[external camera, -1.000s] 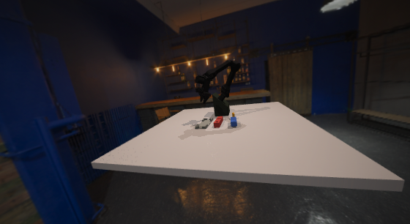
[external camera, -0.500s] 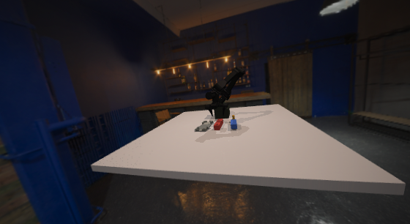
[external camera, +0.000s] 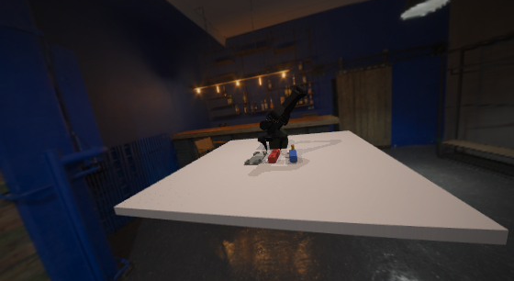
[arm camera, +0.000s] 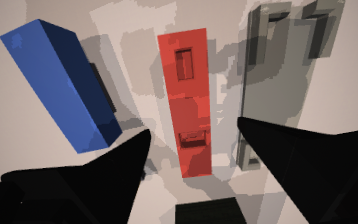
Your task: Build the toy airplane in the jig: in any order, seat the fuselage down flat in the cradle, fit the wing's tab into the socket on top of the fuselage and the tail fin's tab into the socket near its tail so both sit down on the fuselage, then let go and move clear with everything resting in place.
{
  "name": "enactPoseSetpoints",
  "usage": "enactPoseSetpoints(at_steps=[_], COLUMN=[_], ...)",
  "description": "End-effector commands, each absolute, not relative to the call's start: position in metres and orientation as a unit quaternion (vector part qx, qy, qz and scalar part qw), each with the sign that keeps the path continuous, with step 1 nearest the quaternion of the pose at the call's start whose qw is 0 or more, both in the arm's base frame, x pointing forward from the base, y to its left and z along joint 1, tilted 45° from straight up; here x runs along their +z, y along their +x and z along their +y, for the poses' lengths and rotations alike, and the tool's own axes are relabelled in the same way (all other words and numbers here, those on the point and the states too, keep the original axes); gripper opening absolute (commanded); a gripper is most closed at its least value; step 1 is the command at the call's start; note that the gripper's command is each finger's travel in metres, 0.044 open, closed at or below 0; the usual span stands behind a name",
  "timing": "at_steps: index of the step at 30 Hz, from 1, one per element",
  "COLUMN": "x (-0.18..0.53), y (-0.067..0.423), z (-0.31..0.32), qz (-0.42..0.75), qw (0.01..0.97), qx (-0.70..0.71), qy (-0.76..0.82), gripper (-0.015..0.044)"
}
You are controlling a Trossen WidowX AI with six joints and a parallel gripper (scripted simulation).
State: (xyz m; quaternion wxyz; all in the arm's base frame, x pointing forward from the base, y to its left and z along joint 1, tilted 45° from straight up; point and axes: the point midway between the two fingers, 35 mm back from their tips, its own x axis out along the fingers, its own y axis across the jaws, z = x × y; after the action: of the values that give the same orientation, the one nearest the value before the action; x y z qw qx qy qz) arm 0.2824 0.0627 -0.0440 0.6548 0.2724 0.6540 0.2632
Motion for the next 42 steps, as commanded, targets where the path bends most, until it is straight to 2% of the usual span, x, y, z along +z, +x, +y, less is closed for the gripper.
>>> enactPoseSetpoints(at_steps=[1,29,38,42], x=[-0.049,-0.079,-0.079,-0.079], y=[0.28,0.279,0.279,0.279], z=[0.067,0.098,0.098,0.098], qz=[0.656,0.656,0.656,0.656], qw=[0.651,0.65,0.65,0.65], qx=[0.263,0.264,0.264,0.264], qy=[0.277,0.278,0.278,0.278], gripper=[0.044,0.044,0.0204,0.0177])
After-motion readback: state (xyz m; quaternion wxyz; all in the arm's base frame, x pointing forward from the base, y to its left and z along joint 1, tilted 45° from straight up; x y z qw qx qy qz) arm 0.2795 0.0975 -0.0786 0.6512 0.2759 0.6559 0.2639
